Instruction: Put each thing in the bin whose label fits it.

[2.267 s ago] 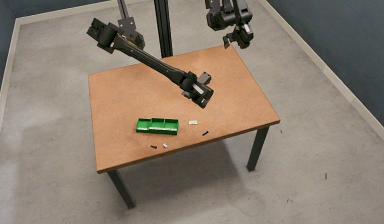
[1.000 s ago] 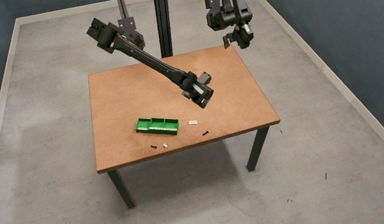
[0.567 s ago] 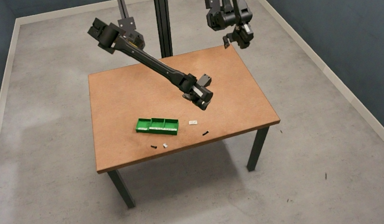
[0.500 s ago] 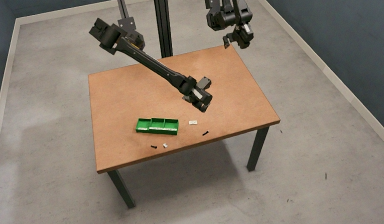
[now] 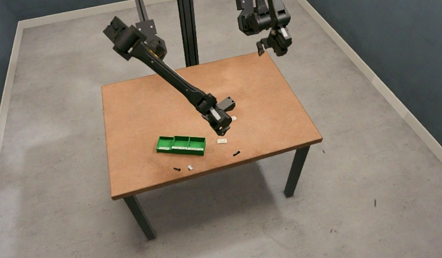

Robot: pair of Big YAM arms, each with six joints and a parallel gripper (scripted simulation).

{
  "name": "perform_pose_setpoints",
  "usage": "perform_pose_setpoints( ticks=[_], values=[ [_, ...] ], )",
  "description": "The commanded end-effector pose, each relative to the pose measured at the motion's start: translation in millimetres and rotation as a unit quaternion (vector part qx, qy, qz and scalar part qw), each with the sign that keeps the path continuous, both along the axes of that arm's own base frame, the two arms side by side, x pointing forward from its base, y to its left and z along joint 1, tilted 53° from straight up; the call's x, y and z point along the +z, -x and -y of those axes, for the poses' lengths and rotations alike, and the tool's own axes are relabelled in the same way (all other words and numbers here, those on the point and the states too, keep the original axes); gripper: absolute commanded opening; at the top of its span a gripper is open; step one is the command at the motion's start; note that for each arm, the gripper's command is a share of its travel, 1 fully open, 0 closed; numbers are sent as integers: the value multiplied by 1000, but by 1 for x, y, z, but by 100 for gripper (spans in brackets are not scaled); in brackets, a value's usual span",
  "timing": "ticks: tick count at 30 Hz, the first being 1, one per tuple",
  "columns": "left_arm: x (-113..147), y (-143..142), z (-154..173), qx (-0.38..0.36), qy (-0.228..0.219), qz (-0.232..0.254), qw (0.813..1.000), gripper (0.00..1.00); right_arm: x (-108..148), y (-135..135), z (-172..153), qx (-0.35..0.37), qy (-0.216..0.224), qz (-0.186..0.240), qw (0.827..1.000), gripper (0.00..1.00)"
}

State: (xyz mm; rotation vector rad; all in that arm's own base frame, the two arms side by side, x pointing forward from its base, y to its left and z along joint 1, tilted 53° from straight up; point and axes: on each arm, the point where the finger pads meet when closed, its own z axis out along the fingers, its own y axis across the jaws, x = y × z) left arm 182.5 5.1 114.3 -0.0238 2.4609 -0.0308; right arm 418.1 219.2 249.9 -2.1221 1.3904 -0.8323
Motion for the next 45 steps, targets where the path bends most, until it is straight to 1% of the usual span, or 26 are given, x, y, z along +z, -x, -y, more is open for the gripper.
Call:
perform_pose_setpoints(
  ticks=[1,2,3,5,6,7,9,12,13,19,20,22,23,26,28,29,30,32,34,36,37,39,40,41,43,45],
  values=[
    [27,-4,-1,2,-1,24,1000,100,-1,1,22,-57,-55,9,997,100],
    [27,-4,-1,2,-1,24,1000,100,-1,1,23,-68,-65,11,995,100],
    [27,-4,-1,2,-1,24,1000,100,-18,-2,21,-85,-68,0,994,100],
    [27,-4,-1,2,-1,24,1000,100,-18,-2,21,-85,-68,0,994,100],
    [27,-4,-1,2,-1,24,1000,100,-18,2,28,-110,-94,1,989,100],
    [27,-4,-1,2,-1,24,1000,100,-7,7,36,-114,-109,13,987,100],
    [27,-4,-1,2,-1,24,1000,100,-13,12,49,-130,-125,12,984,100],
    [27,-4,-1,2,-1,24,1000,100,-13,12,51,-157,-147,14,976,100],
    [27,-4,-1,2,-1,24,1000,100,-16,14,58,-166,-156,14,974,100],
    [27,-4,-1,2,-1,24,1000,100,-26,23,77,-222,-213,19,951,100],
    [27,-4,-1,2,-1,24,1000,100,-35,21,76,-236,-217,14,947,100],
    [27,-4,-1,2,-1,24,1000,100,-35,21,76,-236,-217,14,947,100],
    [27,-4,-1,2,-1,24,1000,100,-30,27,83,-253,-245,21,936,100],
    [27,-4,-1,2,-1,24,1000,100,-40,36,101,-276,-268,21,923,100],
    [27,-4,-1,2,-1,24,1000,100,-41,36,102,-293,-284,23,913,100],
    [27,-4,-1,2,-1,24,1000,100,-45,39,109,-302,-293,24,907,100],
    [27,-4,-1,2,-1,24,1000,100,-48,42,114,-311,-301,24,901,100],
    [27,-4,-1,2,-1,24,1000,100,-48,43,114,-329,-320,27,888,100],
    [27,-4,-1,2,-1,24,1000,100,-56,49,125,-345,-338,29,875,100],
    [27,-4,-1,2,-1,24,1000,100,-62,49,125,-365,-352,27,862,100],
    [27,-4,-1,2,-1,24,1000,100,-61,53,131,-369,-364,32,855,100],
    [27,-4,-1,2,-1,24,1000,100,-61,53,131,-369,-364,32,855,100],
    [27,-4,-1,2,-1,24,1000,100,-64,56,136,-388,-384,34,837,100],
    [27,-4,-1,2,-1,24,1000,100,-64,56,136,-394,-391,35,831,100],
    [27,-4,-1,2,-1,24,1000,100,-72,64,145,-408,-407,35,817,100],
    [27,-4,-1,2,-1,24,1000,100,-73,64,146,-422,-423,38,801,100]
  ],
)
